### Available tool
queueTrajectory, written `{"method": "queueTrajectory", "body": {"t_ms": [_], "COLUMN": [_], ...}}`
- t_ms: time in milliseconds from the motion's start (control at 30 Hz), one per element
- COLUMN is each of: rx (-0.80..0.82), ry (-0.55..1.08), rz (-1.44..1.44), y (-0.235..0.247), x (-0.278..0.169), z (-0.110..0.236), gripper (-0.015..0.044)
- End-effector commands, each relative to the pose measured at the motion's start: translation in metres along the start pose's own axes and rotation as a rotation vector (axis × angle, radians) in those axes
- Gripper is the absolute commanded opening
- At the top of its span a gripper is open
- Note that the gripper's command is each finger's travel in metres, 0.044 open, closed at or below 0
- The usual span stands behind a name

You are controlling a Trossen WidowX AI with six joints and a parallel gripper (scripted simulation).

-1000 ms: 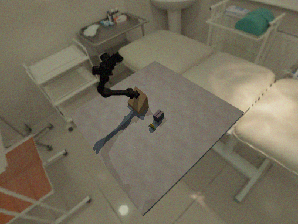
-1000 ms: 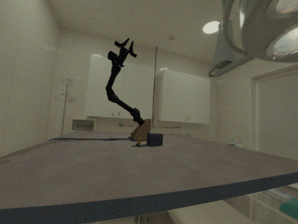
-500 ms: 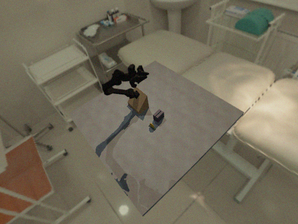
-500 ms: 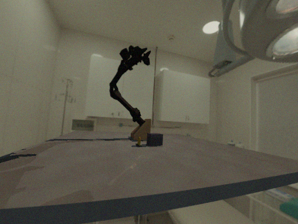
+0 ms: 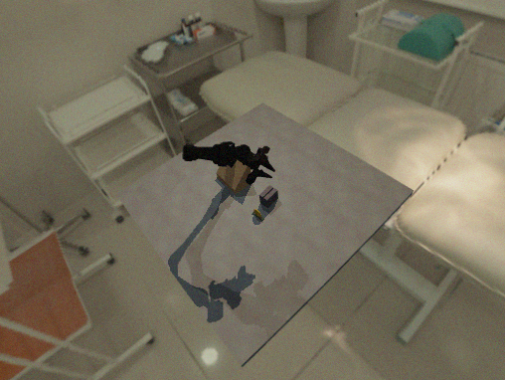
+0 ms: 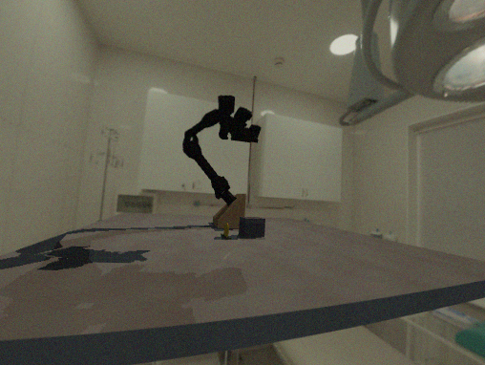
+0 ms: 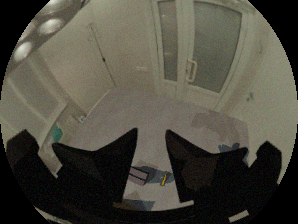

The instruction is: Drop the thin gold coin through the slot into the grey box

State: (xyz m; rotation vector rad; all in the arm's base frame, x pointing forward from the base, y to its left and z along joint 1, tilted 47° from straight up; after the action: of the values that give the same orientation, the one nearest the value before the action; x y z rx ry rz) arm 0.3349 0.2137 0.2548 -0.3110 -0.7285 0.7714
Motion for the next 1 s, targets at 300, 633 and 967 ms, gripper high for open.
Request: {"method": "queueTrajectory", "body": {"t_ms": [300,633,967], "rx": [-0.277,-0.353,-0.355], "ry": [0.729,0.894,0.894], "rz": [-0.199,-0.218,-0.218], "y": [-0.048,-0.061,-0.064], "x": [-0.143,-0.177,-0.212], "z": [-0.079,-0.092,-0.117], "gripper": [0.0161,0.0161,0.0161]}}
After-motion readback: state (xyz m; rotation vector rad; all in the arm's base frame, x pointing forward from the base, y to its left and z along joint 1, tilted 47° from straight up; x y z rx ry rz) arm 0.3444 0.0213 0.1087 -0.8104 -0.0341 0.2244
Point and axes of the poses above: the point midway between the two fingers, 35 mm back from their tips, its own z axis back along the fingers, its own y axis across the jaws, x = y × z, the point moved 6 cm from there along z, back along the fingers
